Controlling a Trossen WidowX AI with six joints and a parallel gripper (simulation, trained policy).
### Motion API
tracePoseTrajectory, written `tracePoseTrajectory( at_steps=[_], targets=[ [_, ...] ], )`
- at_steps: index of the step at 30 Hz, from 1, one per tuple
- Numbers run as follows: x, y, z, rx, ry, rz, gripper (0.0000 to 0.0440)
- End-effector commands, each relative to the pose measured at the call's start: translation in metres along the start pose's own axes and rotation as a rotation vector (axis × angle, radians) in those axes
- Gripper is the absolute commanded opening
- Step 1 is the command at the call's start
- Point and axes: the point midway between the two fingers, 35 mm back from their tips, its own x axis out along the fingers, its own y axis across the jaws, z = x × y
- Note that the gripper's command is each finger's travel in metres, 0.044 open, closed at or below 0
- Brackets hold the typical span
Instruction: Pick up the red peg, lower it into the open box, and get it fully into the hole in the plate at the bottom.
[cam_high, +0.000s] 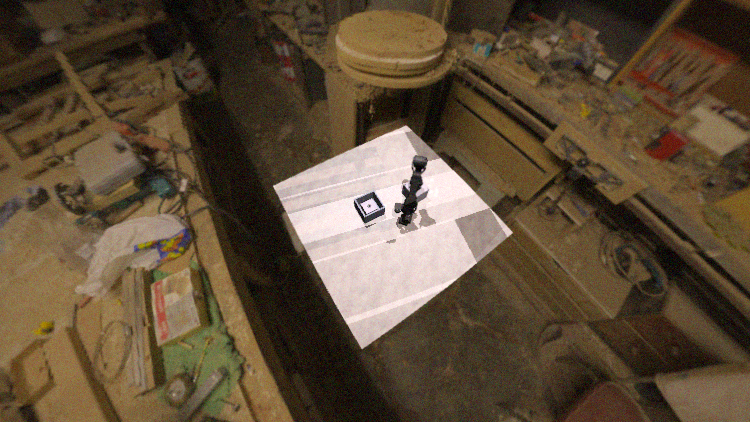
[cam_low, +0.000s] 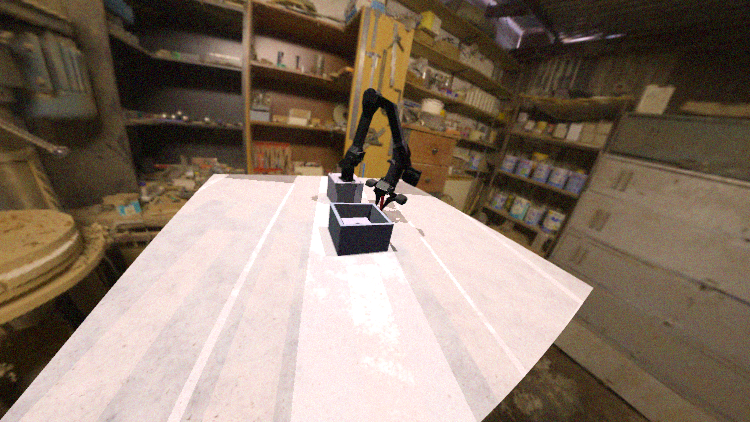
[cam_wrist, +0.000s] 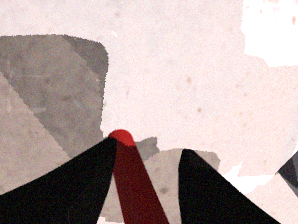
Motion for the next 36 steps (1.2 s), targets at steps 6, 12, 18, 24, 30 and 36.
tracePoseTrajectory(
  at_steps=[6, 12, 18, 24, 30, 36],
  targets=[
    [-0.004, 0.002, 0.003, -0.029, 0.016, 0.005, 0.0000],
    [-0.018, 0.000, 0.013, -0.063, -0.034, 0.036, 0.0000],
    [-0.035, -0.001, 0.024, -0.097, -0.075, 0.065, 0.0000],
    [-0.055, 0.001, 0.036, -0.136, -0.117, 0.095, 0.0000],
    [-0.078, 0.006, 0.052, -0.176, -0.159, 0.120, 0.0000],
    [-0.101, 0.011, 0.070, -0.198, -0.194, 0.141, 0.0000]
  ],
)
